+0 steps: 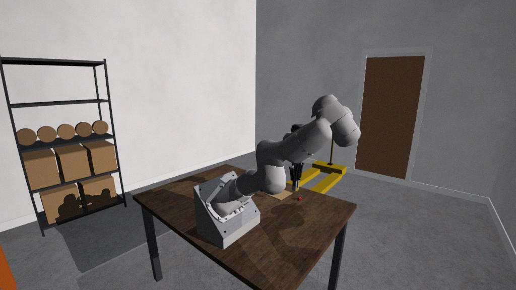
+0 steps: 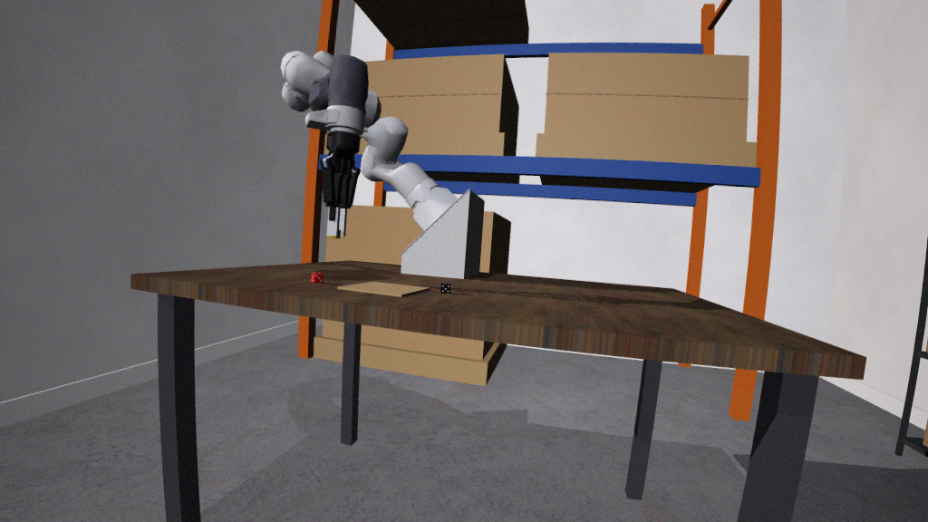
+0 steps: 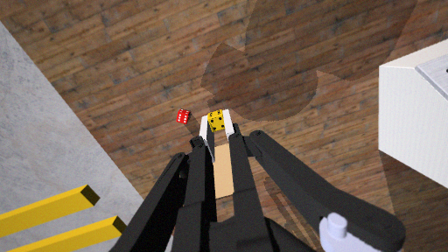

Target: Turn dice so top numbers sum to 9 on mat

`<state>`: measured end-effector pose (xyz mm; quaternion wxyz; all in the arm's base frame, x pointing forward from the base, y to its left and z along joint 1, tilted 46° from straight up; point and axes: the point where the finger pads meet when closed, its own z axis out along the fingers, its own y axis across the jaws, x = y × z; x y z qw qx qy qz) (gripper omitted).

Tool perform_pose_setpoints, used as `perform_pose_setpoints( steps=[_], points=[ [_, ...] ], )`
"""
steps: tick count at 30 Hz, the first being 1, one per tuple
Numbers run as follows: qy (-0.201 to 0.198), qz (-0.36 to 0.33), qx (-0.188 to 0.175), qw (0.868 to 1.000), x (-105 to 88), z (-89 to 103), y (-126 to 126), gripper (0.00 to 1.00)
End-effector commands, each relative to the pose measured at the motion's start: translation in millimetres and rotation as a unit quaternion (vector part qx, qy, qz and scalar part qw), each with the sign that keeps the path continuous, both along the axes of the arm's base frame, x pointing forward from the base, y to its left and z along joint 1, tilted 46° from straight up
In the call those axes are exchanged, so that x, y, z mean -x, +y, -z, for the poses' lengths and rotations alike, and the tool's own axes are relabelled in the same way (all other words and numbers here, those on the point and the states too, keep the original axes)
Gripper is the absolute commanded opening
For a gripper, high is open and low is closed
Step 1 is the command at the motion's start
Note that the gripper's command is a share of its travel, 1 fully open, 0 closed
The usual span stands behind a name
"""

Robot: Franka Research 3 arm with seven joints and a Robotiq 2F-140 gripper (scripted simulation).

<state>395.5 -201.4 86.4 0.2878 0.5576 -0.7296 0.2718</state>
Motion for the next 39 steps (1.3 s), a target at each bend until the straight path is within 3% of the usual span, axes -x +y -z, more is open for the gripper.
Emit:
perform_pose_setpoints(
  steps=[1,17,20,33,36,39],
  points=[
    [0.059,-0.051,-0.013,0.997,2.1,0.7,-1.2,0.09],
    [0.153,-0.140,-0.028,0.978,2.4,1.0,-2.2,0.09],
    [0.156,-0.143,-0.029,0.977,2.4,1.0,-2.2,0.09],
    [0.238,-0.222,-0.043,0.945,2.7,1.1,-3.0,0.09],
    [0.240,-0.224,-0.043,0.944,2.7,1.1,-3.1,0.09],
    [0.268,-0.250,-0.048,0.929,2.8,1.1,-3.4,0.09]
  ],
)
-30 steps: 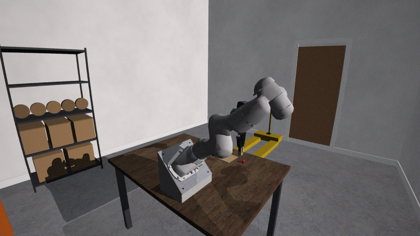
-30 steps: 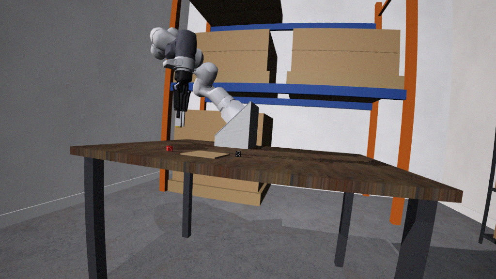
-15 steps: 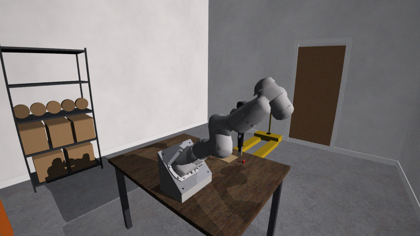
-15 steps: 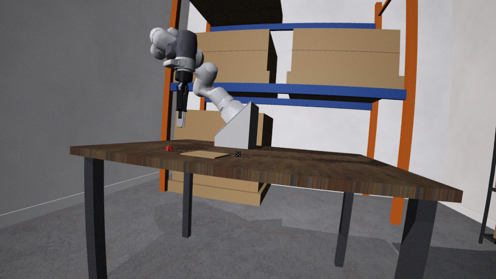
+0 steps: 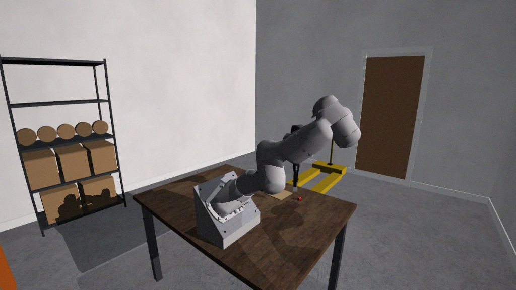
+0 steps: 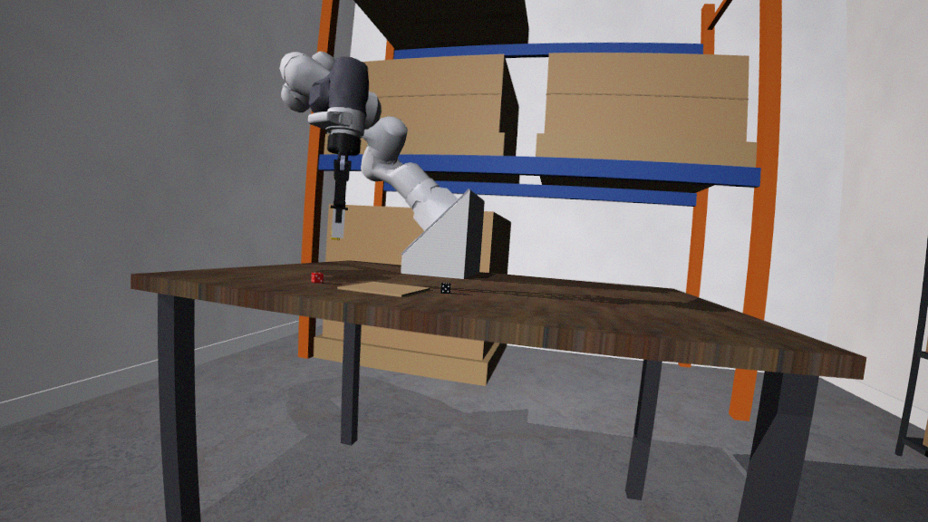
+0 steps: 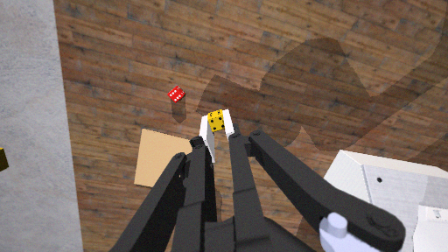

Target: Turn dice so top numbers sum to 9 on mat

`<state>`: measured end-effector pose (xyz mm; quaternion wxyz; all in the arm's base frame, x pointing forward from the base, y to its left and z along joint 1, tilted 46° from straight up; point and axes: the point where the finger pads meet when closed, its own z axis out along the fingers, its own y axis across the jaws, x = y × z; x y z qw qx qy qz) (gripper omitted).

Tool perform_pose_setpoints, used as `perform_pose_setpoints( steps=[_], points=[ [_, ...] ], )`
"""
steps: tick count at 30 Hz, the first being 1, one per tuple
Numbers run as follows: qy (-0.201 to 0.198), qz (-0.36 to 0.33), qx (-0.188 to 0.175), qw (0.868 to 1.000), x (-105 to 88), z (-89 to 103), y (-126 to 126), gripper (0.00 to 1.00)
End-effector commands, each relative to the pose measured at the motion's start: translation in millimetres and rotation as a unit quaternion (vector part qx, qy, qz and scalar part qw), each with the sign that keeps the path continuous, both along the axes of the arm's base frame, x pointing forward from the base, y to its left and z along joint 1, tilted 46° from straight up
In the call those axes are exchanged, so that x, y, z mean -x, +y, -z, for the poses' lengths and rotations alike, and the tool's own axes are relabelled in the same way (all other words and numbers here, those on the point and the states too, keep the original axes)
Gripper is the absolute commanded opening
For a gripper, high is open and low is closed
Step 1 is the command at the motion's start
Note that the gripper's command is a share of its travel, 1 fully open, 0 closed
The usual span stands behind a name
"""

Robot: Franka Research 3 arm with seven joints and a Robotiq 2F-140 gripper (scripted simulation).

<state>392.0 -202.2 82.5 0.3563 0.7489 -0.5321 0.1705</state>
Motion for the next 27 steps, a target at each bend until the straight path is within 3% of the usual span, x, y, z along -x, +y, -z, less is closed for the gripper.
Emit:
perform_pose_setpoints(
  steps=[1,11,14,15,27],
  points=[
    [0.062,-0.056,-0.012,0.996,-0.7,-2.7,-2.6,0.09],
    [0.118,-0.111,-0.022,0.987,-0.5,-2.7,-3.2,0.09],
    [0.119,-0.112,-0.022,0.986,-0.5,-2.7,-3.2,0.09],
    [0.138,-0.129,-0.025,0.982,-0.5,-2.7,-3.4,0.09],
    [0.203,-0.193,-0.037,0.959,-0.4,-2.7,-4.0,0.09]
  ],
)
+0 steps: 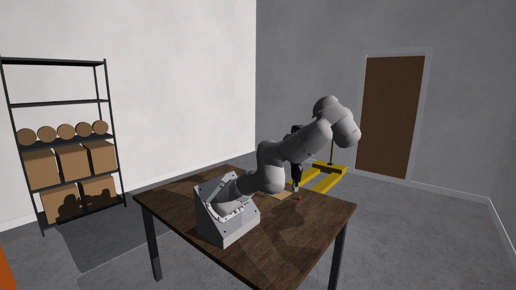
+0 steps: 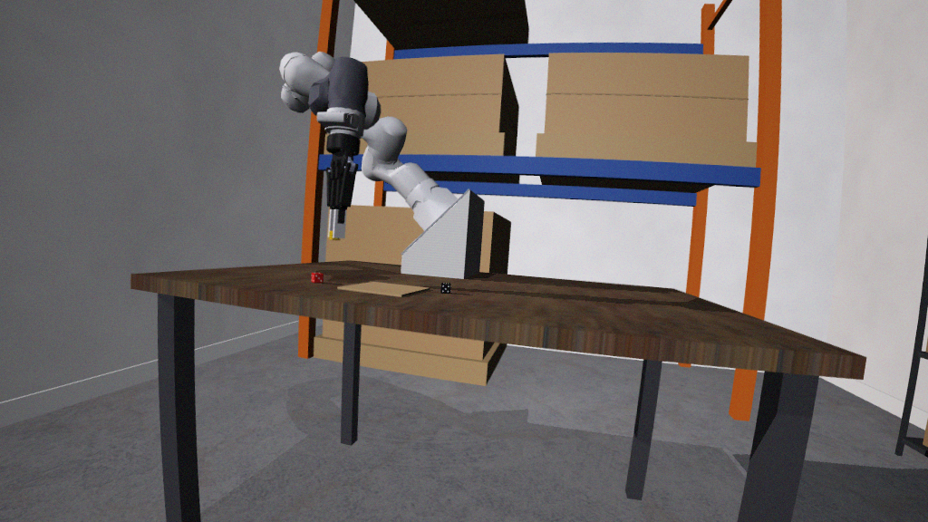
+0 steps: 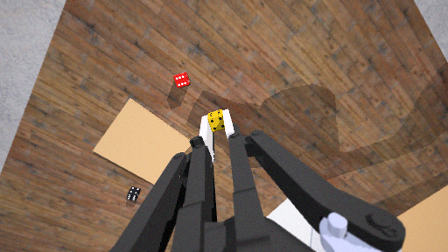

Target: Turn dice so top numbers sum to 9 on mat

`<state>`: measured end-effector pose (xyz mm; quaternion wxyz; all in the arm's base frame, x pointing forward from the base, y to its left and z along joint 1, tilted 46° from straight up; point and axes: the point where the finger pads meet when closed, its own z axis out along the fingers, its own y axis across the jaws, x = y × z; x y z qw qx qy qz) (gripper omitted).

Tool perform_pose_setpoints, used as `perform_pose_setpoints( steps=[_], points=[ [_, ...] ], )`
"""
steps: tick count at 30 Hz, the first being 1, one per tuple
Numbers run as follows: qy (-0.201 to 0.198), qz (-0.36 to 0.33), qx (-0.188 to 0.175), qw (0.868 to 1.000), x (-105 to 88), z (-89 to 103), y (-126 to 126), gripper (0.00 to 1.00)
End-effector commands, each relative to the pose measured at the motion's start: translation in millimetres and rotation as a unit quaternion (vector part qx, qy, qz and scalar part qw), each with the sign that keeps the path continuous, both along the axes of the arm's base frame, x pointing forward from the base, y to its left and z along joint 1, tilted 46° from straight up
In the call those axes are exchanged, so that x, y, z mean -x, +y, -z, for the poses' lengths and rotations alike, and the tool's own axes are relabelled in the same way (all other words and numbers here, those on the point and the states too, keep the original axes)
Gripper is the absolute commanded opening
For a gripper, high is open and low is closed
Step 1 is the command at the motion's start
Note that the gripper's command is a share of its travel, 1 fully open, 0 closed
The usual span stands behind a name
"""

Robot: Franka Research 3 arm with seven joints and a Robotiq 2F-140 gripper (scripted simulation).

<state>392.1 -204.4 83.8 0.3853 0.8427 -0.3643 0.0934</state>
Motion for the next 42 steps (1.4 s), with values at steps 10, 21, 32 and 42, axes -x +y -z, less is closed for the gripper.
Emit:
perform_pose_setpoints(
  steps=[10,21,32,42],
  points=[
    [0.111,-0.103,-0.022,0.988,-0.3,-1.5,-2.3,0.09],
    [0.162,-0.151,-0.031,0.975,-0.2,-1.6,-2.8,0.09],
    [0.230,-0.217,-0.043,0.948,-0.2,-1.7,-3.5,0.09],
    [0.281,-0.266,-0.052,0.921,-0.2,-1.9,-4.0,0.09]
  ],
)
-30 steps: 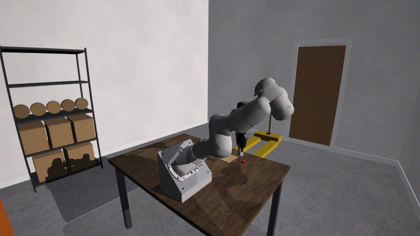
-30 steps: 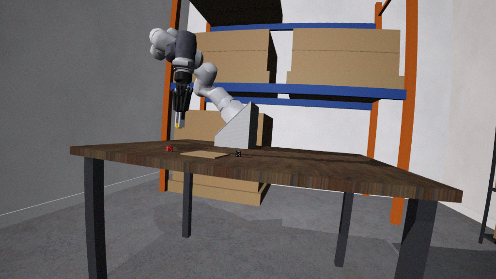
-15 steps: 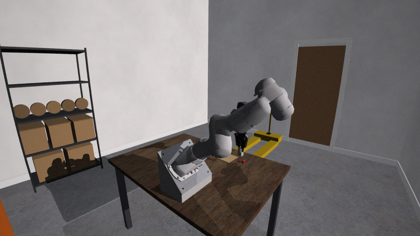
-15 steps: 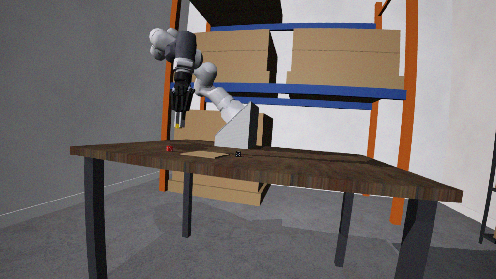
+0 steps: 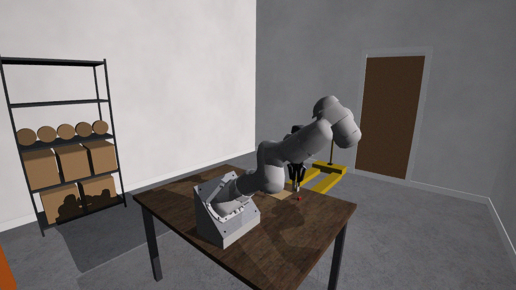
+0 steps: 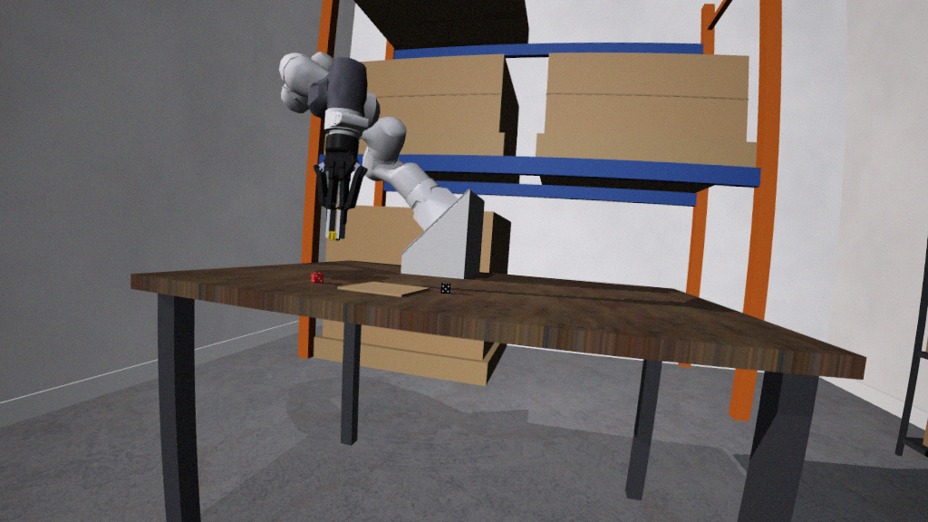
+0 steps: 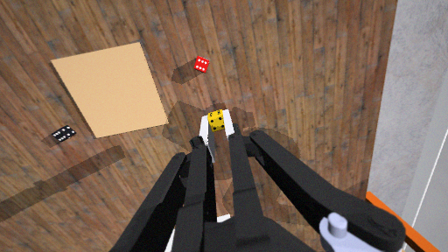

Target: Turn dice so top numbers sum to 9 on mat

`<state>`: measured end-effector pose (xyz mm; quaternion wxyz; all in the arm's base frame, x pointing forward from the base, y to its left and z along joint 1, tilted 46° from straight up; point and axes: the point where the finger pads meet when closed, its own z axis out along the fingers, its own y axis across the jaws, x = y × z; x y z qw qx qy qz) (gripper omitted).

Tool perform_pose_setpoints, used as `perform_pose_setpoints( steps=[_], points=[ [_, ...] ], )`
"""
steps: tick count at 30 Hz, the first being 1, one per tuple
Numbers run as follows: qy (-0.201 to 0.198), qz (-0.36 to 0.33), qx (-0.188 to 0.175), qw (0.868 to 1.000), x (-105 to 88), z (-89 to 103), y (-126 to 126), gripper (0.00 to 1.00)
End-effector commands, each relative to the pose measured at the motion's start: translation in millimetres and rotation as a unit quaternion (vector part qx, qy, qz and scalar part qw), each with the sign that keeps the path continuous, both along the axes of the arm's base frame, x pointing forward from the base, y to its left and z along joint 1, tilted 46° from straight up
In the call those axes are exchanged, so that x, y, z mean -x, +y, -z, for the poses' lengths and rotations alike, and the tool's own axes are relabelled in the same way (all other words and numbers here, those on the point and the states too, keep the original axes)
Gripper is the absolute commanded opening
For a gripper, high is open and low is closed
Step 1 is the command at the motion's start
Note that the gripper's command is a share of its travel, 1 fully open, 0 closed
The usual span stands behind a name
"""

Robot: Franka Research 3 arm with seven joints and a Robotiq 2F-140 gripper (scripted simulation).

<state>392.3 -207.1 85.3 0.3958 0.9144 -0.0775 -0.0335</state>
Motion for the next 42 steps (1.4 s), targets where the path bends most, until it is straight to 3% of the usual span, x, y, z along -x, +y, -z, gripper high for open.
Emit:
perform_pose_setpoints(
  steps=[1,13,30,42],
  points=[
    [0.063,-0.056,-0.014,0.996,0.0,-0.5,-1.4,0.09],
    [0.119,-0.110,-0.024,0.986,0.0,-0.7,-1.9,0.09],
    [0.211,-0.199,-0.040,0.956,-0.1,-1.1,-2.7,0.09],
    [0.284,-0.269,-0.053,0.919,-0.2,-1.4,-3.4,0.09]
  ],
)
